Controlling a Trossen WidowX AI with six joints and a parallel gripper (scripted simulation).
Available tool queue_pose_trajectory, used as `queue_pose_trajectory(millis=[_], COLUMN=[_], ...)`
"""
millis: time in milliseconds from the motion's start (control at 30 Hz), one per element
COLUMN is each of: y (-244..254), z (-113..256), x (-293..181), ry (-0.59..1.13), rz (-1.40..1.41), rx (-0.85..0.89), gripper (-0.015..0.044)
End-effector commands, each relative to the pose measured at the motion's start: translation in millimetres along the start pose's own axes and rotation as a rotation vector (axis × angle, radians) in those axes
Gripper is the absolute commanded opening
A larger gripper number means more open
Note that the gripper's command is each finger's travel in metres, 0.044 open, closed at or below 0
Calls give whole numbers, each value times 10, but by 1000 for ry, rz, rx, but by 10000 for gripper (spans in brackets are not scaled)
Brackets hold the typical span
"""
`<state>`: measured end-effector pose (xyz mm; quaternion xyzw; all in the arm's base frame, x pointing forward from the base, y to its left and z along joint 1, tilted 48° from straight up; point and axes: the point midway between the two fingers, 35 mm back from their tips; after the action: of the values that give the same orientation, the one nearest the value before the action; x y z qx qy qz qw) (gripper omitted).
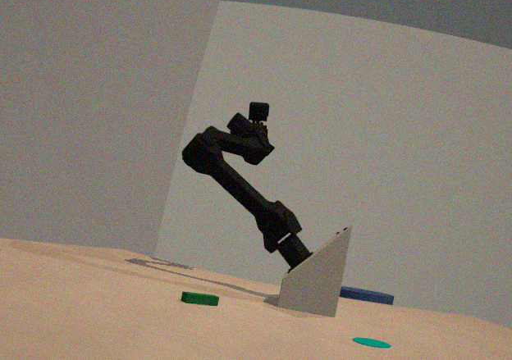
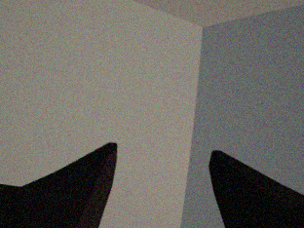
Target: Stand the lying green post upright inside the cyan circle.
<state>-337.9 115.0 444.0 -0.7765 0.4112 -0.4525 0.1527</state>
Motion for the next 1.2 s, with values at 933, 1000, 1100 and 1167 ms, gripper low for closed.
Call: queue_pose_trajectory(millis=[933,1000,1100,1167], y=[-1562,-1663,-1808,-1902], z=[1236,1390,1633,1802], x=[-2264,-2351,-2465,-2530], ry=[893,942,1013,1059], rz=[-200,-213,-233,-246], rx=[-484,-530,-602,-652], gripper=[233,233,233,233])
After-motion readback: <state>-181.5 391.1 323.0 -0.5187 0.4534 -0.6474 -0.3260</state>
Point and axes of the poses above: the point midway between the two fingers, 35 mm back from their tips, its own z axis back along the fingers, its own y axis across the jaws, x = y × z, and after that the axes turned 4 degrees about z, right-handed
